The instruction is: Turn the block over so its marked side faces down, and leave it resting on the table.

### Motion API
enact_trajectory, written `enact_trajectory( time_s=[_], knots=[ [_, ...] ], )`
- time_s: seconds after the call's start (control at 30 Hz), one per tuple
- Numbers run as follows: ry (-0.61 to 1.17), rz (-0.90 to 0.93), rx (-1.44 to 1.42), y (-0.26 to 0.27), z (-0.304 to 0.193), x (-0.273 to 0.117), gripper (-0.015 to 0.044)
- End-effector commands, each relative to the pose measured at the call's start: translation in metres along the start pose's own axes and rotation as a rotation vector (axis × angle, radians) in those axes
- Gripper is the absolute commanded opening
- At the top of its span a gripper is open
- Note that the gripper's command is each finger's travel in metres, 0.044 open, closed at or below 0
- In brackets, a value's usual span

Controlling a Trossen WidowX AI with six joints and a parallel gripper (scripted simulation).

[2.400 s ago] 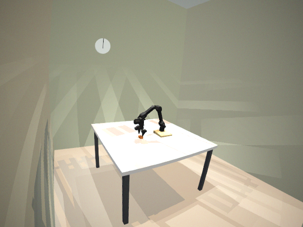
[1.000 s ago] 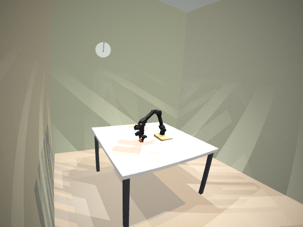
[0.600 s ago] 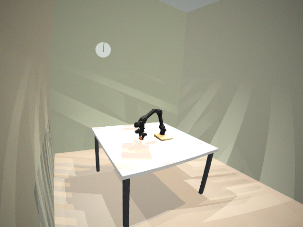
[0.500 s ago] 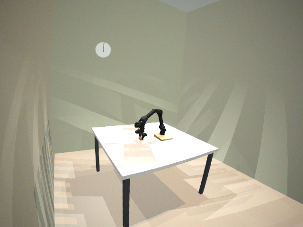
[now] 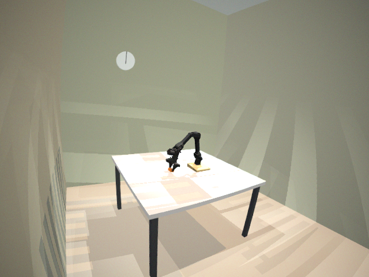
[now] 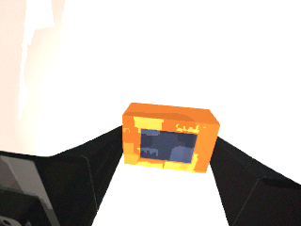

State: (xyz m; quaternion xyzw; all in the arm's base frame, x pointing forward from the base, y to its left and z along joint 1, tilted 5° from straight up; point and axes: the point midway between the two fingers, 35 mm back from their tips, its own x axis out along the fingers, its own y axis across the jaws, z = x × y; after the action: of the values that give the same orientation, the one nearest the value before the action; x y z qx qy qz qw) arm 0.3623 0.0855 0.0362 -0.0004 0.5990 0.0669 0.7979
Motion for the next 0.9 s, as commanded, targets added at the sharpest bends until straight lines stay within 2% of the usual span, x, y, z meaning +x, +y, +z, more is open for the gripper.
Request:
enact_trajectory(
  time_s=[0.0, 0.5, 0.67, 0.87],
  knots=[
    [-0.063, -0.003, 0.007, 0.000, -0.001, -0.001, 0.0000],
    [-0.295, 0.003, 0.012, 0.000, -0.007, -0.005, 0.0000],
    [-0.317, 0.004, 0.013, 0.000, -0.008, -0.006, 0.0000],
    [-0.382, 0.001, 0.008, 0.001, -0.004, 0.007, 0.0000]
  ],
)
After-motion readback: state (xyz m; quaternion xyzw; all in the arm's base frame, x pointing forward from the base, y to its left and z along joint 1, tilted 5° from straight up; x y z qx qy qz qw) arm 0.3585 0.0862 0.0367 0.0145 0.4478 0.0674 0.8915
